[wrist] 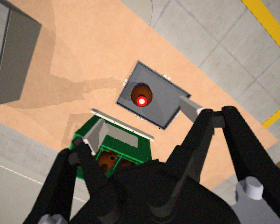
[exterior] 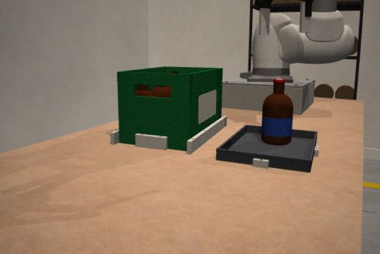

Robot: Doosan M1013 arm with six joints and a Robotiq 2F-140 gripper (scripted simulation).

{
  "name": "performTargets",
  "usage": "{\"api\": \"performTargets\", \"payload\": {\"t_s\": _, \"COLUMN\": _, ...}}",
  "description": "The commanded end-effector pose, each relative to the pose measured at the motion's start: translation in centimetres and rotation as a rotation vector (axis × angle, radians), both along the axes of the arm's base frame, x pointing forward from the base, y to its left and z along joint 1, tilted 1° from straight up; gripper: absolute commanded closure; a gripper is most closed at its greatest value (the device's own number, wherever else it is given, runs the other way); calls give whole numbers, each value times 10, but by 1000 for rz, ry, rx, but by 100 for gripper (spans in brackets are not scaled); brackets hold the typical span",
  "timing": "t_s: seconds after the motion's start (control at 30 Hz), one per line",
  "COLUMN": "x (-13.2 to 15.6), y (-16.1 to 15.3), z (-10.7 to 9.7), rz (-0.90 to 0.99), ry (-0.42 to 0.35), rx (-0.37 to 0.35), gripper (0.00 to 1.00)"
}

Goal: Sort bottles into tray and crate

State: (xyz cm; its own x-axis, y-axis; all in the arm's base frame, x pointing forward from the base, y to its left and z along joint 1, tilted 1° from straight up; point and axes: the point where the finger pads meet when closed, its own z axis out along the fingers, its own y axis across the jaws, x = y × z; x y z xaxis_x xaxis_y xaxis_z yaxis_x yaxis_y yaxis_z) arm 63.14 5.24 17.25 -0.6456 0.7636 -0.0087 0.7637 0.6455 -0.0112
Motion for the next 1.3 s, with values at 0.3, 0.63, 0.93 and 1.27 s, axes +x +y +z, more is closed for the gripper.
{"api": "performTargets", "payload": {"t_s": 0.3, "x": 0, "y": 0, "z": 24, "rz": 0, "ry": 0, "rx": 0, "gripper": 0}}
{"api": "performTargets", "payload": {"t_s": 0.63, "x": 0, "y": 0, "z": 23, "rz": 0, "ry": 0, "rx": 0, "gripper": 0}}
{"api": "performTargets", "payload": {"t_s": 0.93, "x": 0, "y": 0, "z": 23, "rz": 0, "ry": 0, "rx": 0, "gripper": 0}}
{"api": "performTargets", "payload": {"t_s": 1.27, "x": 0, "y": 0, "z": 23, "rz": 0, "ry": 0, "rx": 0, "gripper": 0}}
